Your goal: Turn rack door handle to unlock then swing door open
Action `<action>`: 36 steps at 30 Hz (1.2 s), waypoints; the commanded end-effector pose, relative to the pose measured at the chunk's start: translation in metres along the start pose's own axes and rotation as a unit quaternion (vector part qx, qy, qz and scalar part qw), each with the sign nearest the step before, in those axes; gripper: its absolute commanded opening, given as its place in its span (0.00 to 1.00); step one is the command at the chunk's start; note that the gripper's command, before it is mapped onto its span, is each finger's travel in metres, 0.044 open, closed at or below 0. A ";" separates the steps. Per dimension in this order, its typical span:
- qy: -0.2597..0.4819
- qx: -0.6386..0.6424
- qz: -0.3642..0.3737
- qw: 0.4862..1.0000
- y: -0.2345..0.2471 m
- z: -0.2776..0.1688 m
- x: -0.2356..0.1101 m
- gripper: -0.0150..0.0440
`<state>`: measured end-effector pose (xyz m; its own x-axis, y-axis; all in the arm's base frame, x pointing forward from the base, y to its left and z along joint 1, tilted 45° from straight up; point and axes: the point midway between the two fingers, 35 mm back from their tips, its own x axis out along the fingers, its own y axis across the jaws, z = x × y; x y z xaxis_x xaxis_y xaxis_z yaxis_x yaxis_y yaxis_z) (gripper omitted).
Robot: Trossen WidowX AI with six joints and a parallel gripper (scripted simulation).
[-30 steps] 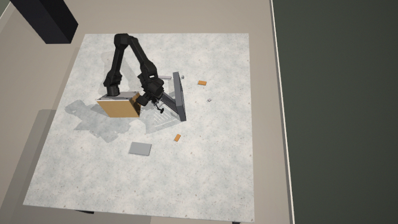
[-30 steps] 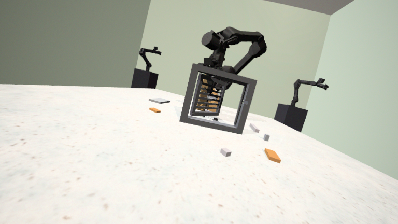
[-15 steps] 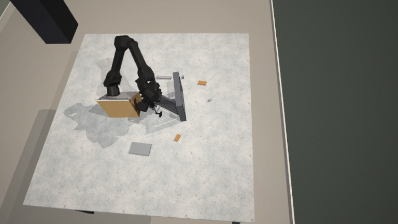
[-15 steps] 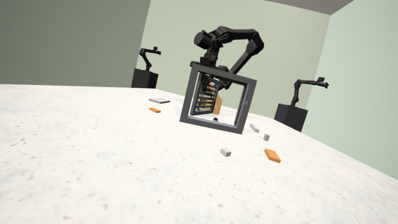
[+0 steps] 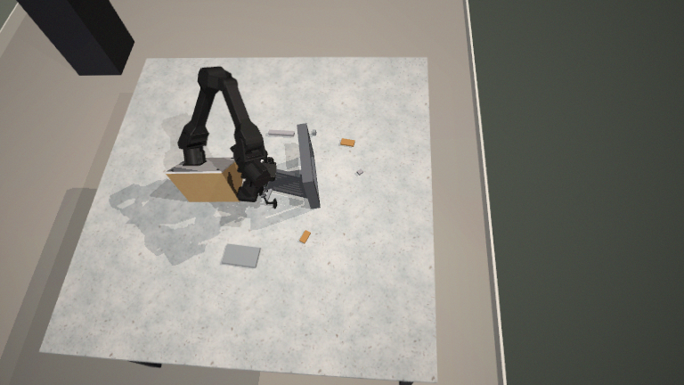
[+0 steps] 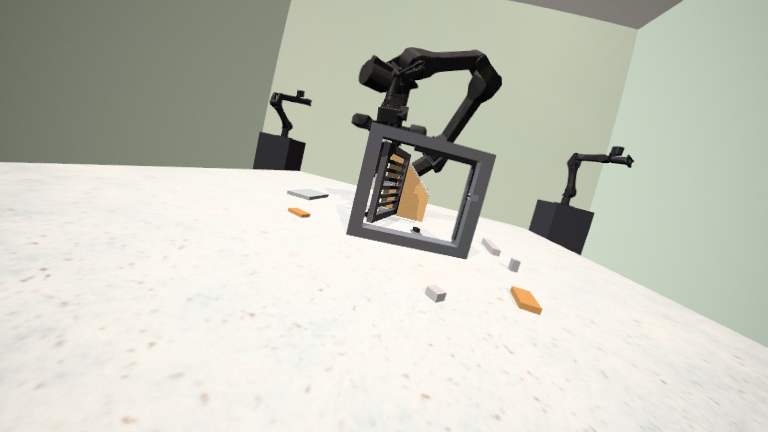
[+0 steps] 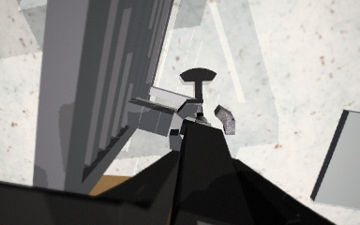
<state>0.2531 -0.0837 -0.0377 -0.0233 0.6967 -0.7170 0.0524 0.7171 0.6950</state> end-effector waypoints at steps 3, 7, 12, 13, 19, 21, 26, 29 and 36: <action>0.001 -0.053 -0.001 0.999 -0.013 0.004 0.000 0.28; 0.001 -0.088 -0.001 0.996 -0.023 0.006 -0.001 0.28; 0.001 -0.132 -0.002 0.991 -0.036 0.011 -0.001 0.28; 0.001 -0.141 -0.002 0.990 -0.038 0.012 -0.001 0.28; 0.001 -0.189 -0.002 0.982 -0.051 0.019 -0.001 0.28; 0.001 -0.205 -0.002 0.979 -0.056 0.021 -0.001 0.28; 0.001 -0.216 -0.002 0.976 -0.059 0.023 -0.001 0.28; 0.001 -0.216 -0.002 0.976 -0.059 0.023 -0.001 0.28; 0.001 -0.216 -0.002 0.976 -0.059 0.023 -0.001 0.28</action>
<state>0.2726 -0.1268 -0.0792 -0.0210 0.6943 -0.7193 -0.3637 0.6649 0.6524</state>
